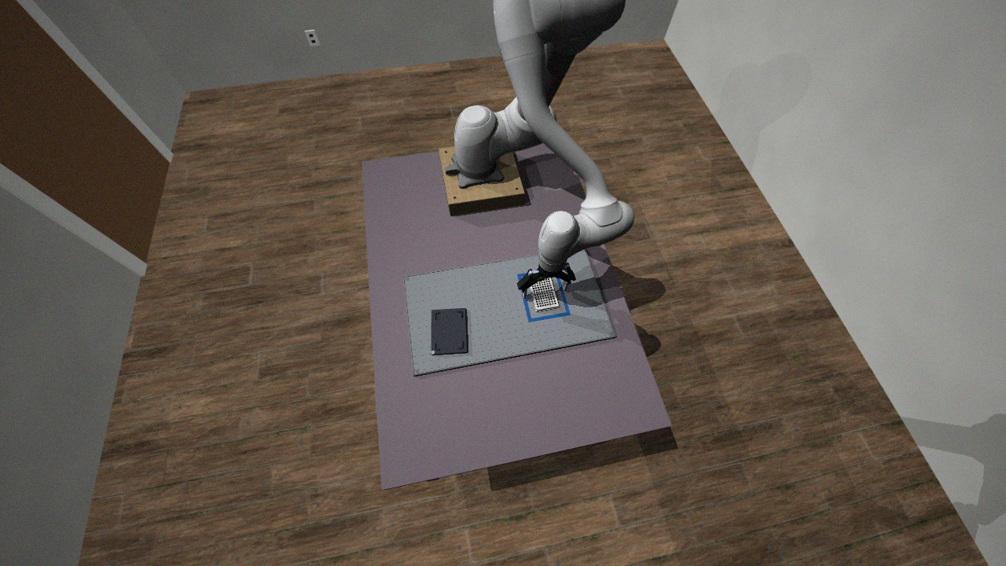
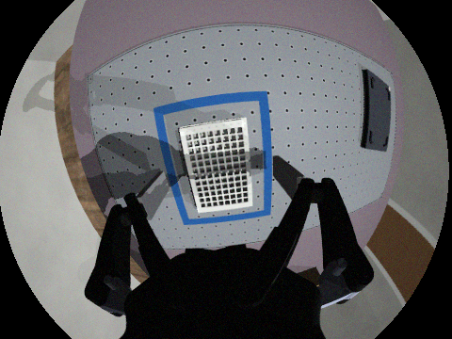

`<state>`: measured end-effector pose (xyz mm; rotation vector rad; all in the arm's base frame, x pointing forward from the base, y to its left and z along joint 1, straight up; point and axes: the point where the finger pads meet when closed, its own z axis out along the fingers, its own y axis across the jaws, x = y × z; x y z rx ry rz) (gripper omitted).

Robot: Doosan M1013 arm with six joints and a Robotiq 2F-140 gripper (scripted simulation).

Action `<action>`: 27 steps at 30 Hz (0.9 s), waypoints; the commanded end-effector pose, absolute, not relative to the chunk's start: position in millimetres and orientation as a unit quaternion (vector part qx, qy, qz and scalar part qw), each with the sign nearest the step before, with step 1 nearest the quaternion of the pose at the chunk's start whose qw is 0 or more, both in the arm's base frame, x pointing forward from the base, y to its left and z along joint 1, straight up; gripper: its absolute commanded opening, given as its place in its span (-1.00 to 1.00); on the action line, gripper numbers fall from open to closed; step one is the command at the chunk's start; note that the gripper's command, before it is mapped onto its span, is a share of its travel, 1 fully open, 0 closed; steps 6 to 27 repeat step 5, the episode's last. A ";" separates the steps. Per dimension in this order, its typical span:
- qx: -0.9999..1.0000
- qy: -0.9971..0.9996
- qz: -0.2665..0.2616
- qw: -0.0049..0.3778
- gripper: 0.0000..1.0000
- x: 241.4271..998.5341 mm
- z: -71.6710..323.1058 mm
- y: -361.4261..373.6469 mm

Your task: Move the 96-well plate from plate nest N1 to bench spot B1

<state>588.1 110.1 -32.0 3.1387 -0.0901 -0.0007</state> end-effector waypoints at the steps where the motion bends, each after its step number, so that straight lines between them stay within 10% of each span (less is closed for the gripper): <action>1: 1.000 -0.031 -0.002 -0.001 1.00 586.6 -35.7 111.3; 27: 1.000 -0.031 -0.002 -0.001 1.00 586.6 -35.7 111.3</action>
